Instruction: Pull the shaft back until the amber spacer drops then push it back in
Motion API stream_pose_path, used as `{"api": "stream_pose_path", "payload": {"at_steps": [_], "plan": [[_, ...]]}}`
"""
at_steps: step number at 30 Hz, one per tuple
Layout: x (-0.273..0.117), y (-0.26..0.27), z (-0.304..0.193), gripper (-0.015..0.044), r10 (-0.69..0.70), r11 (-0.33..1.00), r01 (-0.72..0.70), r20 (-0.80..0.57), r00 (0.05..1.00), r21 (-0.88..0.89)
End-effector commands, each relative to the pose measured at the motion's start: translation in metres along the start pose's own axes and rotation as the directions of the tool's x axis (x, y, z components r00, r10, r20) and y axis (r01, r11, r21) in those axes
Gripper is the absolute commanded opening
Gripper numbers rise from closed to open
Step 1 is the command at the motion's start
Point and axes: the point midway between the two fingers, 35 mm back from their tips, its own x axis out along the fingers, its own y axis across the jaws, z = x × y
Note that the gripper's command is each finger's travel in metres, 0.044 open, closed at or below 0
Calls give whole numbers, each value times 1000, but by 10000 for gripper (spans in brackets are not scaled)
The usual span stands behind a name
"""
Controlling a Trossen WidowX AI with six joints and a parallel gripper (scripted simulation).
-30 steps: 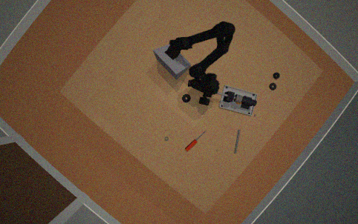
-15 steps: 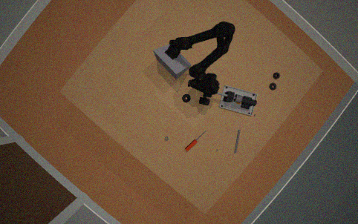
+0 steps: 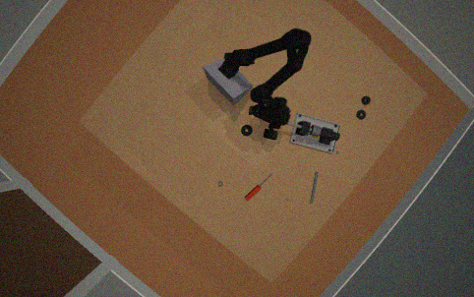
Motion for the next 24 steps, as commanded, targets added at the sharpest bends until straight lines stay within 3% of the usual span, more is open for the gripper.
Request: {"api": "stream_pose_path", "payload": {"at_steps": [1, 24], "plan": [[0, 0, 2, 0, -2, 1000, 2, 4, 1000, -18], [2, 0, 4, 0, -2, 1000, 2, 4, 1000, -18]]}}
